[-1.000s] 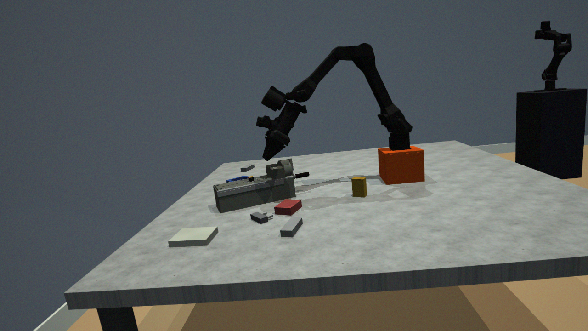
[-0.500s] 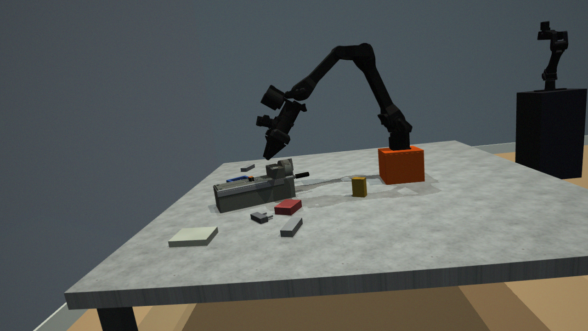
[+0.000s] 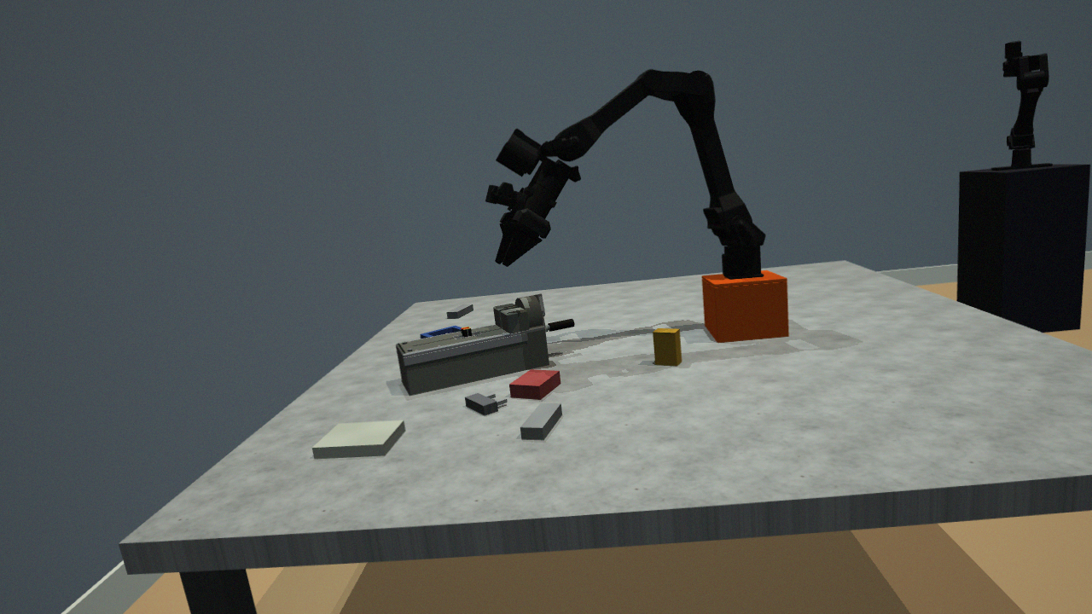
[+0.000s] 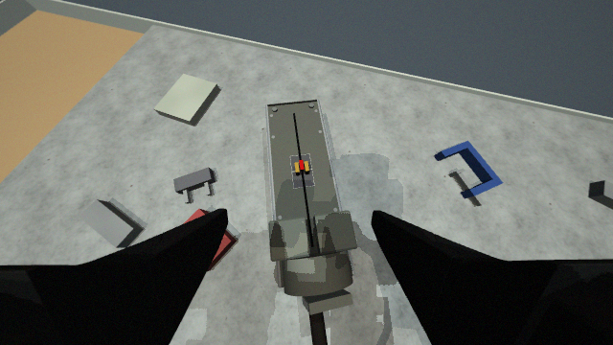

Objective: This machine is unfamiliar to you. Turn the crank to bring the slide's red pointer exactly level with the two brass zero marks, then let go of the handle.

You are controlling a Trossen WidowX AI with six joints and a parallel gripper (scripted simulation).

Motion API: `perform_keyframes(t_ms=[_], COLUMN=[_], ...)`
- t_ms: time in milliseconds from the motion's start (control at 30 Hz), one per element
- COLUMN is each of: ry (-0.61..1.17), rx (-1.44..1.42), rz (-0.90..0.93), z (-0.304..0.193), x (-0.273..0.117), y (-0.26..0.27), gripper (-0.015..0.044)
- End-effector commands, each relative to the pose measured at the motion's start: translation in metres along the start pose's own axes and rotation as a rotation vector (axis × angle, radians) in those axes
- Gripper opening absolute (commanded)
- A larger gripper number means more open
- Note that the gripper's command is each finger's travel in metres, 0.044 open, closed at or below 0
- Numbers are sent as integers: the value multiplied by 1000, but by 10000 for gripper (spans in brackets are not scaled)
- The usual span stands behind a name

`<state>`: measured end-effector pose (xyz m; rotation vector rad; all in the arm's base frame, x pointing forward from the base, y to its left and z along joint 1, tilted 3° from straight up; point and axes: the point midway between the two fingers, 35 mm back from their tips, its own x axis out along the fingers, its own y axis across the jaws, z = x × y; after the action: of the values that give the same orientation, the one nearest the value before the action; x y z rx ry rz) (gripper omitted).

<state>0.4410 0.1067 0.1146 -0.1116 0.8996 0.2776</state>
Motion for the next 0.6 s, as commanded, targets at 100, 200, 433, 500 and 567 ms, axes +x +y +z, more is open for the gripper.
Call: perform_keyframes(t_ms=[100, 200, 433, 500, 567], ry=[-41, -55, -89, -99, -106], rx=[-53, -73, -123, -137, -147], rz=[18, 24, 35, 38, 39], z=[-21, -31, -58, -66, -71], x=[-23, -30, -46, -50, -53], y=[-8, -10, -15, -16, -16], gripper=[440, 440, 440, 440, 440])
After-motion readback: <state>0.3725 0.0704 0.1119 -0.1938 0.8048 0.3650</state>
